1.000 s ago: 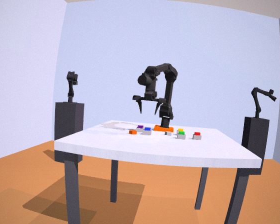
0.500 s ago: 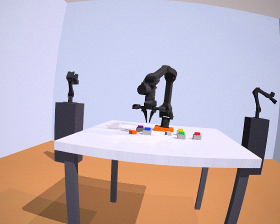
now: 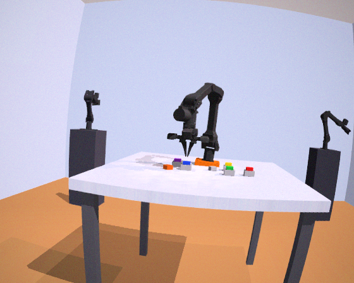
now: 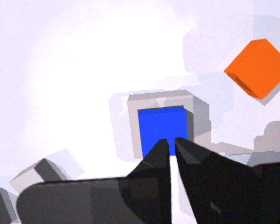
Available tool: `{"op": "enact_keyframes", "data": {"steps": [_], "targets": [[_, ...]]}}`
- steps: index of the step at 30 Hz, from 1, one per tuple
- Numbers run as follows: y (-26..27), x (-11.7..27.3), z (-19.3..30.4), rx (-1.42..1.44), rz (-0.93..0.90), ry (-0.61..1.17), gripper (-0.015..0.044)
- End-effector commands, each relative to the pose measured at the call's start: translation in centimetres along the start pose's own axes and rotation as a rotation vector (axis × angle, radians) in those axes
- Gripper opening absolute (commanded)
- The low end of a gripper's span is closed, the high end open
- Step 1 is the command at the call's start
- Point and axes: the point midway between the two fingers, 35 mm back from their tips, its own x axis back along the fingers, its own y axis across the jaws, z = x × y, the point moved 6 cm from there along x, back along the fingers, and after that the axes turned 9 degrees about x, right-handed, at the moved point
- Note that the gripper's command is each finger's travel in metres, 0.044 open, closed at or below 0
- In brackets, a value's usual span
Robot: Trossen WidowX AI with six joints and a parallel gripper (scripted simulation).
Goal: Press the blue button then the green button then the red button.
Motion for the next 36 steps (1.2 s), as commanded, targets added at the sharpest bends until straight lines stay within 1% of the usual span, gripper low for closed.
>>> {"op": "enact_keyframes", "data": {"steps": [1, 13, 36], "targets": [[0.1, -1.0, 0.2, -0.006, -0.009, 0.008, 0.002], [0.2, -2.9, 0.2, -0.006, -0.009, 0.008, 0.002], [0.2, -2.9, 0.2, -0.006, -0.009, 0.008, 0.002]]}}
